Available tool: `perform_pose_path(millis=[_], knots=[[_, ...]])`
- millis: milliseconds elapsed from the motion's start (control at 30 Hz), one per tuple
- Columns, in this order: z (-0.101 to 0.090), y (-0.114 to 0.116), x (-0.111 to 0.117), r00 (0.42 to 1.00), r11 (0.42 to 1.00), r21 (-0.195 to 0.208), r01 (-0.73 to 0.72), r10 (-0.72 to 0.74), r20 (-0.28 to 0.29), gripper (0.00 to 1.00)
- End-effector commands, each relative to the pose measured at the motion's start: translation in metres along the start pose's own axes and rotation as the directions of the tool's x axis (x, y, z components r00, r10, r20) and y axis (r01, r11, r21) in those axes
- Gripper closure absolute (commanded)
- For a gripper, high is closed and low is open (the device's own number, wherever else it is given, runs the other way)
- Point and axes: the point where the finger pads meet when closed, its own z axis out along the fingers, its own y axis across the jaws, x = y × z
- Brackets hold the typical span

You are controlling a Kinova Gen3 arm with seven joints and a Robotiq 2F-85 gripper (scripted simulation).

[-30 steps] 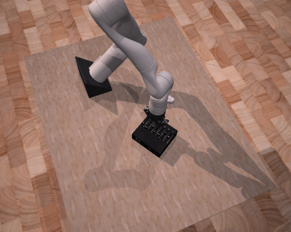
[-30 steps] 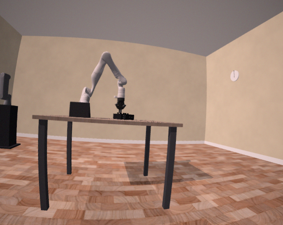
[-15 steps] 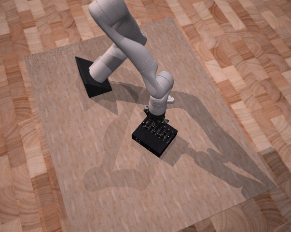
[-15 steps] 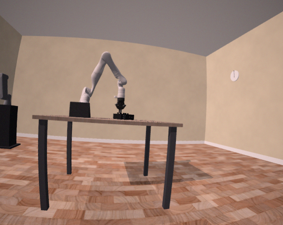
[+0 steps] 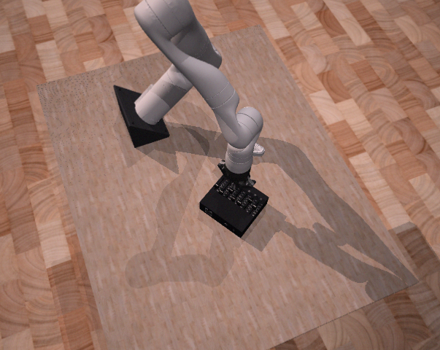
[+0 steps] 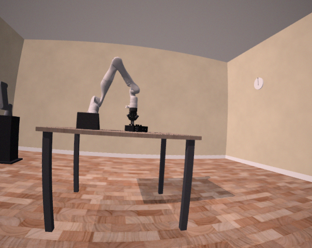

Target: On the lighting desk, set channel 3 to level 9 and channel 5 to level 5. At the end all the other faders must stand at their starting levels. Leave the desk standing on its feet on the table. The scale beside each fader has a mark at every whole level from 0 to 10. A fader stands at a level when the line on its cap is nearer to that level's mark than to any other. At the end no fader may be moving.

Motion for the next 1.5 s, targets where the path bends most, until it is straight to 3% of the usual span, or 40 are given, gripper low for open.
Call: perform_pose_path(millis=[0,433,1000,1467], knots=[[0.000,0.000,0.001,1.000,1.000,0.000,0.001,-0.001,0.002,1.00],[-0.002,0.000,0.003,1.000,1.000,0.000,0.001,-0.001,0.002,1.00],[-0.038,0.000,0.003,1.000,1.000,0.000,0.001,-0.001,0.002,1.00],[-0.040,0.000,0.003,1.000,1.000,0.000,0.001,-0.001,0.002,1.00]])
